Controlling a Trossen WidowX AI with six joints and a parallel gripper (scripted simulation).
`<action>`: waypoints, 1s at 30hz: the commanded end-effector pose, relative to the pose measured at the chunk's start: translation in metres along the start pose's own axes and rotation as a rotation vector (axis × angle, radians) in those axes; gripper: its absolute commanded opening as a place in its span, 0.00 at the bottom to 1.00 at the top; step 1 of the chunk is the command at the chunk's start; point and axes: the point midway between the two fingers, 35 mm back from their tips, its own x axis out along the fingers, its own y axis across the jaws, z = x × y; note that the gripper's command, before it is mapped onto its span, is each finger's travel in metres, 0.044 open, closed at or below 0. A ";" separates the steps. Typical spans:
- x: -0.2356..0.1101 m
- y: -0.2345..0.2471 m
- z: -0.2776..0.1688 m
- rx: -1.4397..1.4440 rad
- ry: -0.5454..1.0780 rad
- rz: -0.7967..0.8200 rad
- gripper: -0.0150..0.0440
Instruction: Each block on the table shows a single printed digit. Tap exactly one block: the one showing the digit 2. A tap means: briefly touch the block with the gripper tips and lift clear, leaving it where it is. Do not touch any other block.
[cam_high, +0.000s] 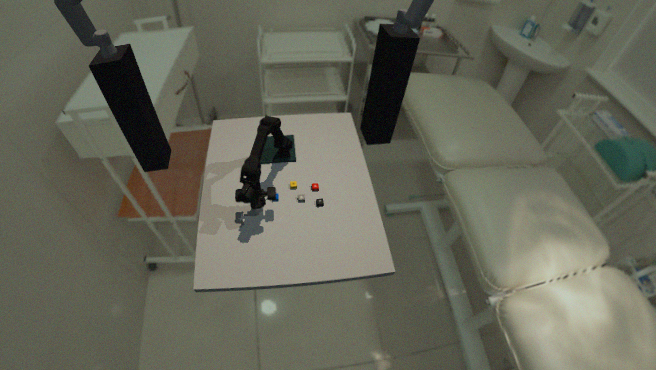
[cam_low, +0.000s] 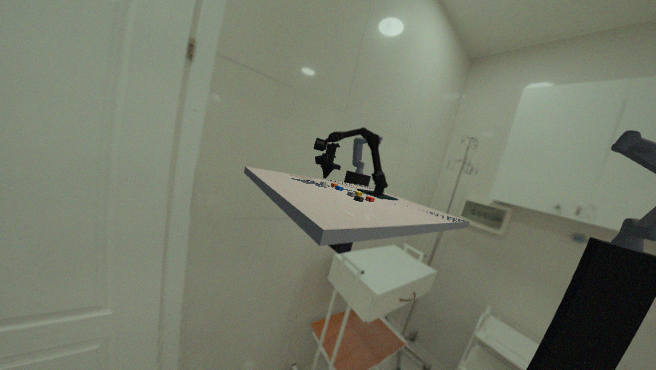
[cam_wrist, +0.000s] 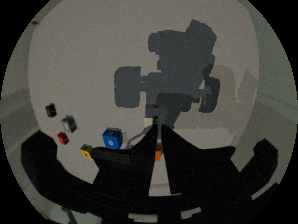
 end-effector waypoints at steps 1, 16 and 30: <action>-0.002 0.000 0.001 -0.006 -0.007 0.001 0.29; 0.020 0.000 0.001 -0.006 -0.007 0.001 0.29; 0.001 0.000 0.001 -0.005 -0.007 0.001 0.29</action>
